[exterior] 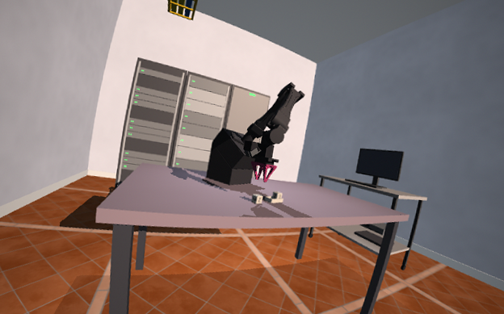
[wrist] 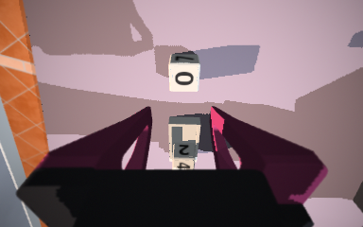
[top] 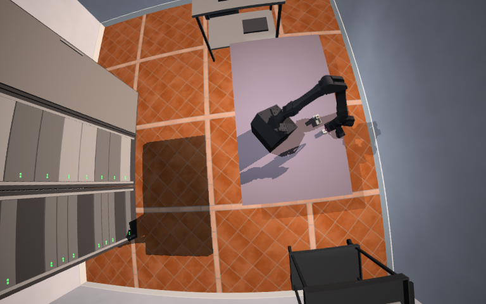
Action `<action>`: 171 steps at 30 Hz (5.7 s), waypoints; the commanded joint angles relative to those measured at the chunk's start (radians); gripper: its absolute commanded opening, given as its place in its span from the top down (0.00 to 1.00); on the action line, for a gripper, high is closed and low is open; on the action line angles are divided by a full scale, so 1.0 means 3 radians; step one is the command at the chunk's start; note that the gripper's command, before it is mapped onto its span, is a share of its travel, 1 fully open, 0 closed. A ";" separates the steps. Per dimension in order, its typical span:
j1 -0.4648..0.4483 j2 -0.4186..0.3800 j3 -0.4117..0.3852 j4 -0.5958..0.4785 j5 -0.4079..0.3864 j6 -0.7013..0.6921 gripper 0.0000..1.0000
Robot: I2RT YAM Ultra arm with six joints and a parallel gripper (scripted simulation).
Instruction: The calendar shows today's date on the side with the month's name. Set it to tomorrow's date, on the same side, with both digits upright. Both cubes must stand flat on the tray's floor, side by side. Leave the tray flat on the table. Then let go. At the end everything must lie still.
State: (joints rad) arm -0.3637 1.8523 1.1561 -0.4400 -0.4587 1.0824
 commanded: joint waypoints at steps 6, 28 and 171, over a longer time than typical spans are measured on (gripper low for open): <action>0.0024 0.0100 -0.0009 0.0080 0.0037 0.0039 0.53; 0.0155 0.0360 0.0012 0.0389 0.0087 0.0161 0.53; 0.0146 0.0546 -0.0007 0.0549 0.0112 0.0188 0.53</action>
State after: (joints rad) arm -0.3004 1.9968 1.1587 -0.2749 -0.4362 1.1439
